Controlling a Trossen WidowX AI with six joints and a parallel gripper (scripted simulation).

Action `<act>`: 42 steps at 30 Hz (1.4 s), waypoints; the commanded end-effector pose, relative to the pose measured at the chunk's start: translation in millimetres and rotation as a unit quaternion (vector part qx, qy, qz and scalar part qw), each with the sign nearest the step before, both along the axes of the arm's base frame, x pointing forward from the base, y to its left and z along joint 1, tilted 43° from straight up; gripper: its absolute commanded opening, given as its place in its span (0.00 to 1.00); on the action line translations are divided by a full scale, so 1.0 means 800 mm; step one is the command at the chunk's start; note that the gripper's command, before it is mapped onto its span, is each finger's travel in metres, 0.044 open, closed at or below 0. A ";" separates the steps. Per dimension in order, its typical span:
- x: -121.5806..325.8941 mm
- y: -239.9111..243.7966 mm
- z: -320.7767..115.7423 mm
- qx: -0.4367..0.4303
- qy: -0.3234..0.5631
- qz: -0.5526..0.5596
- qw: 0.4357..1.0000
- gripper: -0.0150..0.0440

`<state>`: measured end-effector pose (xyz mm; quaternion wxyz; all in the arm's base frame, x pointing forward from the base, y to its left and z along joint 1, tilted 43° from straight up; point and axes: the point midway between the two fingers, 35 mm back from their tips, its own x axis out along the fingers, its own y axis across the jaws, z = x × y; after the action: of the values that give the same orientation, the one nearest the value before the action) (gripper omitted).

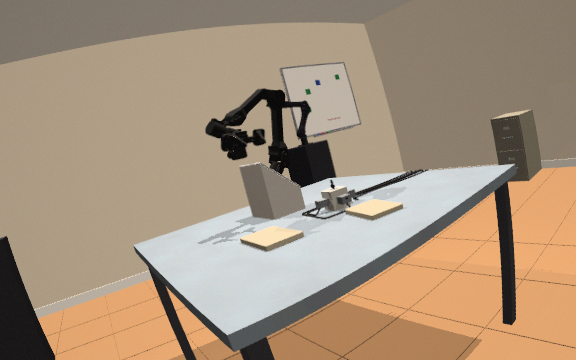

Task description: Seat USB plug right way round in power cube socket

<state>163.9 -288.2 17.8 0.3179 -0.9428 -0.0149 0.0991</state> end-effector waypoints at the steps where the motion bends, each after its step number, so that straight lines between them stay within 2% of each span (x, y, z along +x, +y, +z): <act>1: 0.001 0.000 0.000 -0.004 0.003 0.004 1.000 0.98; 7: 0.061 0.031 -0.004 -0.124 0.066 0.137 0.981 1.00; 15: 0.146 0.144 0.024 -0.246 0.075 0.351 0.901 1.00; 21: 0.180 0.238 0.044 -0.336 0.069 0.503 0.793 1.00; 28: 0.186 0.336 0.066 -0.409 0.051 0.639 0.650 1.00; 42: 0.185 0.339 0.061 -0.410 0.050 0.642 0.646 1.00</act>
<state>311.2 -17.8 68.0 -0.2394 -0.7263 -0.5580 0.3223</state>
